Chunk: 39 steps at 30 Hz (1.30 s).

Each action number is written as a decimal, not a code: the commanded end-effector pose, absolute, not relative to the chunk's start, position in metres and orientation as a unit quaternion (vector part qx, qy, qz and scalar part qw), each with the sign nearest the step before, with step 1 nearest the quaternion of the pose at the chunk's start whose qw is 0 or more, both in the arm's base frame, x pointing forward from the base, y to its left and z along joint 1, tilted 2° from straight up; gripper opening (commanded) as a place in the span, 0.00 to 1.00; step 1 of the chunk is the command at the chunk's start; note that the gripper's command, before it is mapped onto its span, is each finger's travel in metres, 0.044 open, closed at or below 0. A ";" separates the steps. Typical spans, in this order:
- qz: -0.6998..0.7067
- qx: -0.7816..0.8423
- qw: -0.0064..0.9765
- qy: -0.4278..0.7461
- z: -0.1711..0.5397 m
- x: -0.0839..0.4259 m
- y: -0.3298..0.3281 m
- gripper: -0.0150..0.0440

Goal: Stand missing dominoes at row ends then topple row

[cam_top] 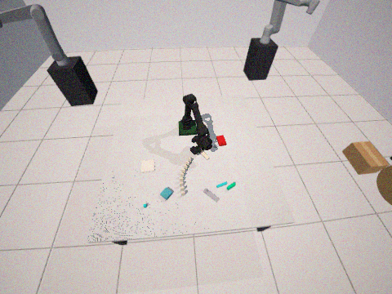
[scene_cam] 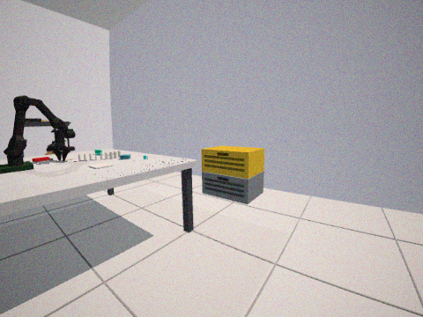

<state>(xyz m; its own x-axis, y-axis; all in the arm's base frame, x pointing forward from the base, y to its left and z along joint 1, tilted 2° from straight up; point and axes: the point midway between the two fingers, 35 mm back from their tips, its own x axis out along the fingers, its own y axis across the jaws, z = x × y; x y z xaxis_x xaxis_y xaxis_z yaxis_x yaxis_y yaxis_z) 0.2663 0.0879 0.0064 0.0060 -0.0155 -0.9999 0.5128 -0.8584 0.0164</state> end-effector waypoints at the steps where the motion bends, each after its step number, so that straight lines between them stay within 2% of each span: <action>1: -0.682 0.682 0.191 0.183 0.006 0.266 0.088 0.44; 9: -0.682 0.682 0.191 0.183 0.013 0.265 0.089 0.44; 22: -0.682 0.682 0.190 0.183 0.158 0.263 0.101 0.44; 28: -0.681 0.681 0.195 0.188 0.166 0.263 0.100 0.44; 39: -0.551 0.548 0.451 0.440 0.167 0.282 0.042 0.44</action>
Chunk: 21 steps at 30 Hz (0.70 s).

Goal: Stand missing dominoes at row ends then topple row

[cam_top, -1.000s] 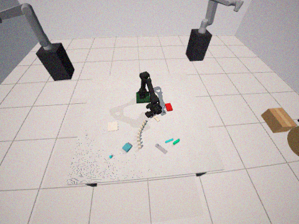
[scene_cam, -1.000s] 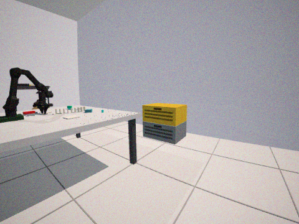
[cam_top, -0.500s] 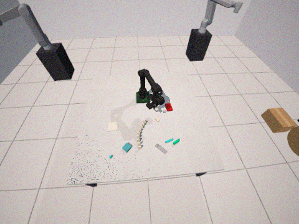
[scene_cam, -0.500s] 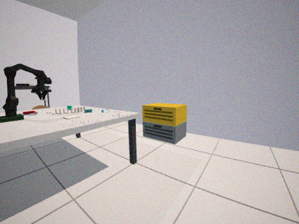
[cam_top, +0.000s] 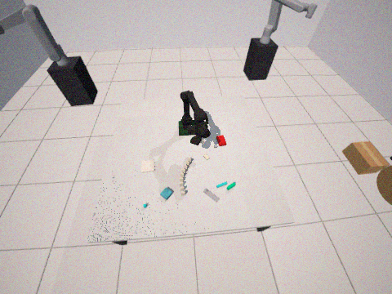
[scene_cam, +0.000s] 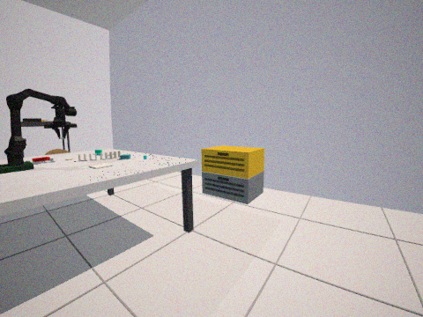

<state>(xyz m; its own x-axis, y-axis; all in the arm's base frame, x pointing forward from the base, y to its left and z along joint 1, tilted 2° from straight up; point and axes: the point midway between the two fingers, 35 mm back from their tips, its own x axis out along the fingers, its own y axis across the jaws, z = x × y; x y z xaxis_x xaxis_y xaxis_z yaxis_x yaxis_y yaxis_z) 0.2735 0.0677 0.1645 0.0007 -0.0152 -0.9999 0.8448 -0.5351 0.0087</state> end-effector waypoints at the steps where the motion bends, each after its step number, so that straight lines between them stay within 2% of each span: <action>1: -0.533 0.529 0.472 0.462 0.168 0.283 0.036 0.44; 9: -0.370 0.361 0.611 0.600 0.169 0.288 -0.013 0.44; 21: -0.189 0.173 0.688 0.679 0.170 0.284 -0.060 0.44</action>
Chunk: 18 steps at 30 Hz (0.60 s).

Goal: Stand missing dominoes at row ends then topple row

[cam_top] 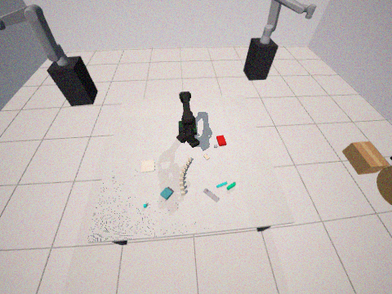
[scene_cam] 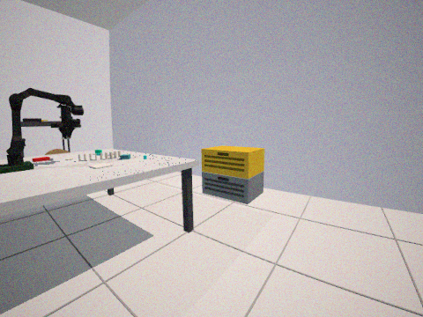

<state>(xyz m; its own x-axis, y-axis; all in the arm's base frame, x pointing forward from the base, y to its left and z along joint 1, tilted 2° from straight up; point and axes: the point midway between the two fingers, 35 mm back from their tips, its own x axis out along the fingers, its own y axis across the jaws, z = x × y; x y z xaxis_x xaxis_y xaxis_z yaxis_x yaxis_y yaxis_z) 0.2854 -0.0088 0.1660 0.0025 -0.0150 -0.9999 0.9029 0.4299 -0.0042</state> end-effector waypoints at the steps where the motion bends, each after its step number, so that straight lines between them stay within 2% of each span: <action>1: -0.172 0.156 0.692 0.683 0.170 0.284 -0.064 0.44; 18: 0.114 -0.136 0.695 0.696 0.171 0.267 -0.125 0.44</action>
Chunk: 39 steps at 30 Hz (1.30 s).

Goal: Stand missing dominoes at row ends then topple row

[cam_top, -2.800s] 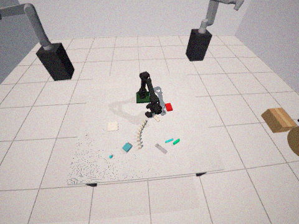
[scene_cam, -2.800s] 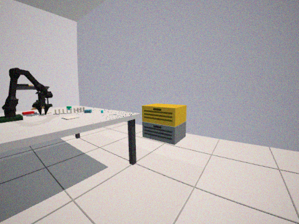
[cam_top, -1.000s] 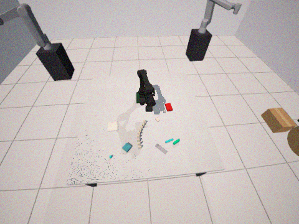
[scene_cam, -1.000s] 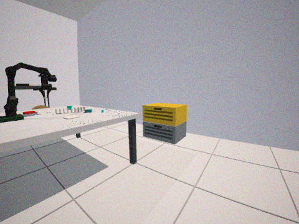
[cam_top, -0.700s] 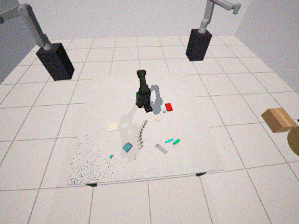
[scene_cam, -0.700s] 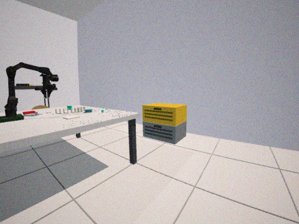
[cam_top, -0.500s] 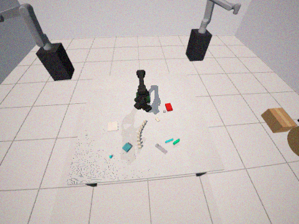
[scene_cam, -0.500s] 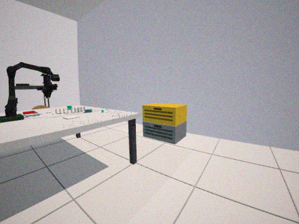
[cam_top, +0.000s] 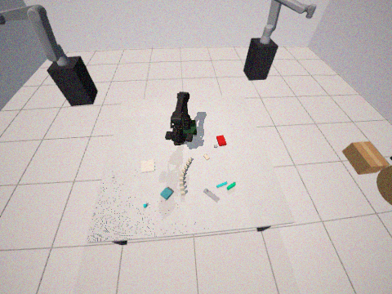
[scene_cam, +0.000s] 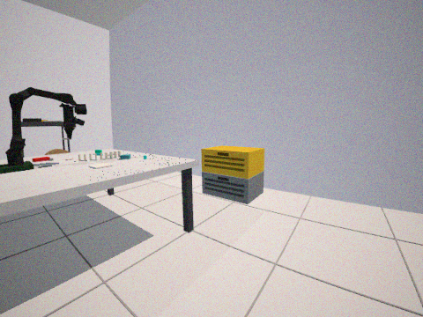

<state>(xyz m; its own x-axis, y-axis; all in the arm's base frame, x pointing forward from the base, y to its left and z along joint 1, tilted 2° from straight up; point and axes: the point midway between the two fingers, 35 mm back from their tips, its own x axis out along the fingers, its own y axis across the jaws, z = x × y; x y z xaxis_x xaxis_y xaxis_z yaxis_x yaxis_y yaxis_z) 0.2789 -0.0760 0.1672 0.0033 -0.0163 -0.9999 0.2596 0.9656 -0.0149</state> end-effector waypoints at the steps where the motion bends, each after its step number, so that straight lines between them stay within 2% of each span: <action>1: 0.132 -0.155 0.691 0.693 0.171 0.266 -0.127 0.44; 21: 0.161 -0.172 0.689 0.685 0.169 0.264 -0.129 0.44; 39: 0.309 -0.056 0.792 0.523 0.126 0.257 -0.119 0.44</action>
